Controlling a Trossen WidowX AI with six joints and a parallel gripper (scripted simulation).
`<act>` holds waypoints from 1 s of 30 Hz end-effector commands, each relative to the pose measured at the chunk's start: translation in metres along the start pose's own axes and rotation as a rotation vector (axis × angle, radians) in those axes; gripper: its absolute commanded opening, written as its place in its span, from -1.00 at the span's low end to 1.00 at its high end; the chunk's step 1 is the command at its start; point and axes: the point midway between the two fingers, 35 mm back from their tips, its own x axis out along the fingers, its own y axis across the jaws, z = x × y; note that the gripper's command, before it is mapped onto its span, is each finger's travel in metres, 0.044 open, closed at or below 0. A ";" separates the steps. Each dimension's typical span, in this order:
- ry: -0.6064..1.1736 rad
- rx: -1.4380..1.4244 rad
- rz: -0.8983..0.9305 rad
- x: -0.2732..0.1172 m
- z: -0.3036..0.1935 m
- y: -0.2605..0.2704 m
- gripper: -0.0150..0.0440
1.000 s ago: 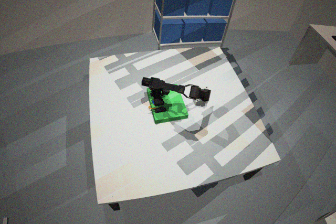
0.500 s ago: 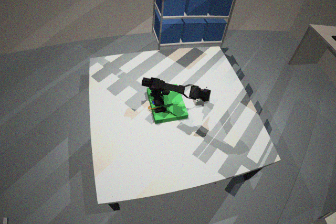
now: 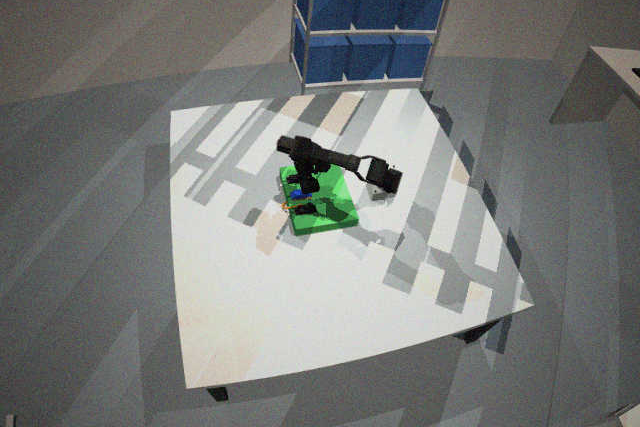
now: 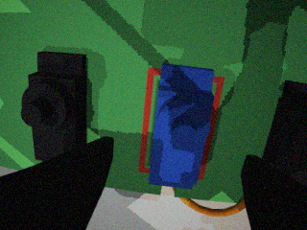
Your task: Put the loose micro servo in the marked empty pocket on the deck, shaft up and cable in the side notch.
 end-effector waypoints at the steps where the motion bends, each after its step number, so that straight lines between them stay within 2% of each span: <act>1: 0.009 0.010 0.009 -0.033 0.044 0.004 0.77; 4: 0.006 0.007 0.004 -0.052 0.084 0.000 1.00; 12: 0.007 0.016 0.003 -0.058 0.086 0.001 1.00; 18: 0.023 0.091 -0.003 -0.093 0.081 0.005 1.00; 30: 0.024 0.094 -0.003 -0.094 0.081 0.005 1.00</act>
